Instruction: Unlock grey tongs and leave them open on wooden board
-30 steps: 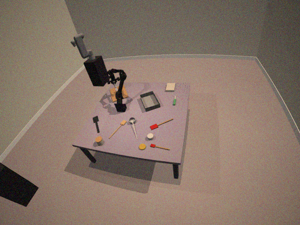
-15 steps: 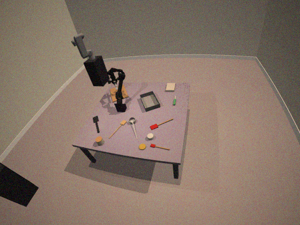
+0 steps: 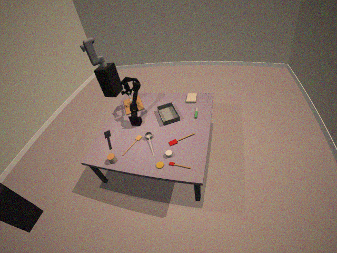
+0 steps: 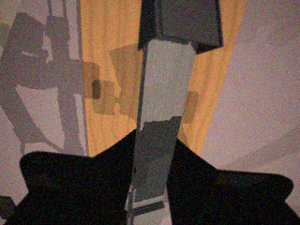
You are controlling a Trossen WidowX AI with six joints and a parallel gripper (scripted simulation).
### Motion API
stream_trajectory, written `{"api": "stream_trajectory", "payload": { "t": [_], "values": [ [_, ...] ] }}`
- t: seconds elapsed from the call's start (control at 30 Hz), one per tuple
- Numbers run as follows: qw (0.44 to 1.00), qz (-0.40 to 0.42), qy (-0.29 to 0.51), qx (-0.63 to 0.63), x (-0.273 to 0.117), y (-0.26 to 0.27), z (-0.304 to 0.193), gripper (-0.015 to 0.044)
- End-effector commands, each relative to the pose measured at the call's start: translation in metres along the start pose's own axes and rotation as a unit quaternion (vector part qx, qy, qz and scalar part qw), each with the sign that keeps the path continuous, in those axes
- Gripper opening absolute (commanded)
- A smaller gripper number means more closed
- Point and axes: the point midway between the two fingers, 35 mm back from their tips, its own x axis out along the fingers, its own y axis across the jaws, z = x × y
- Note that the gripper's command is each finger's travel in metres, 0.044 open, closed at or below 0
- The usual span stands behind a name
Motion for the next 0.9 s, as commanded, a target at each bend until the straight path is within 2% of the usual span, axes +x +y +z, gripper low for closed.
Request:
{"api": "stream_trajectory", "payload": {
  "t": [0.0, 0.87],
  "values": [
    [1.000, 0.003, 0.000, -0.002, 0.006, 0.002, 0.001, -0.0150],
    [1.000, 0.003, 0.001, -0.001, 0.048, 0.005, 0.003, -0.0150]
  ]
}}
